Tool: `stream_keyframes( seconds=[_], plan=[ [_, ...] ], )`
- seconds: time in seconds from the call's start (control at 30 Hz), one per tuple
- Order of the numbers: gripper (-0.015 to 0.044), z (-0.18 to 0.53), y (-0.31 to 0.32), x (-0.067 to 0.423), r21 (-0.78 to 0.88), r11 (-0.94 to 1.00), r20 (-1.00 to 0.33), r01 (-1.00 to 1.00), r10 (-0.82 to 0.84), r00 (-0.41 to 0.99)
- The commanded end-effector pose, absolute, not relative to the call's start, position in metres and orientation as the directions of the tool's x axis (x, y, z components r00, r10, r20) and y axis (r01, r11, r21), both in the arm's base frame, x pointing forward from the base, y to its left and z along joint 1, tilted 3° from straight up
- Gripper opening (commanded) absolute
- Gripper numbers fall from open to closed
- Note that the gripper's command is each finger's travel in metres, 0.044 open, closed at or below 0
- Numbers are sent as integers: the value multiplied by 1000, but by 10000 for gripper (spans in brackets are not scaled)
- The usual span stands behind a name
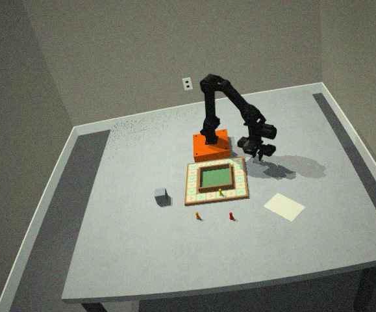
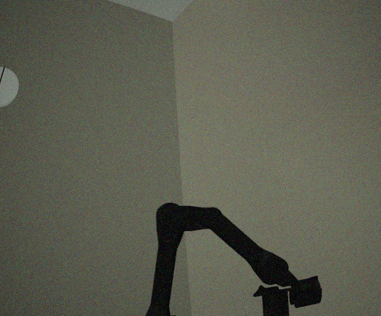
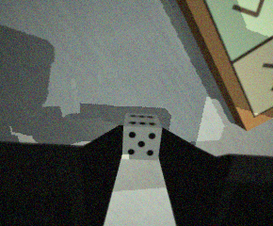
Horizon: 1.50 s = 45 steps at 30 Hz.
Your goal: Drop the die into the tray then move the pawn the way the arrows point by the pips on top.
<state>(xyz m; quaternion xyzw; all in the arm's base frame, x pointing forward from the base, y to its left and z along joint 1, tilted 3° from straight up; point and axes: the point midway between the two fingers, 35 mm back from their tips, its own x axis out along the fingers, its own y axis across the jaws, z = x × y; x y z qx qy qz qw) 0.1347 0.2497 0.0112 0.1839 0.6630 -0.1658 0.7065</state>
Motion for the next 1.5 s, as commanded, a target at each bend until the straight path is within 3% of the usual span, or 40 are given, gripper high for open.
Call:
stream_keyframes(
  seconds=[0.0,0.57,1.47],
  plan=[
    [0,25,254,135,47,878,-998,476,18,65],
    [0,132,246,125,47,878,-998,476,18,64],
    [0,118,177,208,24,982,-998,186,12,67]
  ],
)
